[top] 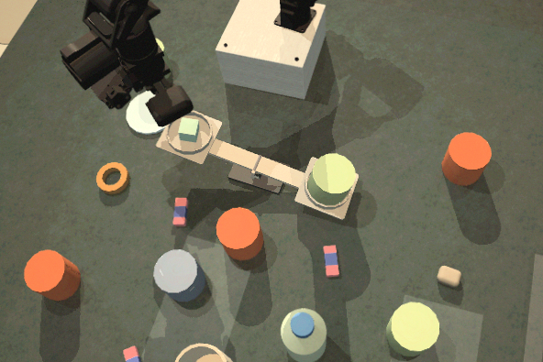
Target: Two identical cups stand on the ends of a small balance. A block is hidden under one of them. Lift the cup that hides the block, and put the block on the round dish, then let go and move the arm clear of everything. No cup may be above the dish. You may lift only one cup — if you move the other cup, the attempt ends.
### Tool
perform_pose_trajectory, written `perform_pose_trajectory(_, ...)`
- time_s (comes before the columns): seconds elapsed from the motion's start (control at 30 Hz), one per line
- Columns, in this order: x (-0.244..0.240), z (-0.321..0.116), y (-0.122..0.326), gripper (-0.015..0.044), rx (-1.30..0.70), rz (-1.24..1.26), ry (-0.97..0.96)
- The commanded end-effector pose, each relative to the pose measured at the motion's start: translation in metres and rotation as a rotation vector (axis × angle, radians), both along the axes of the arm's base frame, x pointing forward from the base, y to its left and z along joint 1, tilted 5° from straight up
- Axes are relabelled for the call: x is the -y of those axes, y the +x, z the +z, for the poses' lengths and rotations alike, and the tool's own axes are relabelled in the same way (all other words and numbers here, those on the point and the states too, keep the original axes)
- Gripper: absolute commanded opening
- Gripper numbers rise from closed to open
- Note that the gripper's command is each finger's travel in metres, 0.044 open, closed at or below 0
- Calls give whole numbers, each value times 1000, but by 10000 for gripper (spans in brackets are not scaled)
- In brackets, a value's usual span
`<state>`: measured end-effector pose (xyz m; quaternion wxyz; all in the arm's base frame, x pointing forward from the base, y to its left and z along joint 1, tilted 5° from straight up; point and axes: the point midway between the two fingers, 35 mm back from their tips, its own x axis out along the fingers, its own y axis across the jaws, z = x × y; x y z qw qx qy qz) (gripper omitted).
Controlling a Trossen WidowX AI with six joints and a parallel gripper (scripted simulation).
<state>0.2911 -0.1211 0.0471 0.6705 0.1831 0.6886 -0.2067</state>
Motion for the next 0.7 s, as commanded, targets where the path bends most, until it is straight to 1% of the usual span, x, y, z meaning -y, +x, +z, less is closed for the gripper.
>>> perform_pose_trajectory(0.0,-9,4,5,260,9,-124,0)
perform_pose_trajectory(0.53,-50,9,14,260,-3,-675,-9)
perform_pose_trajectory(0.67,-52,10,14,260,-3,-699,-10)
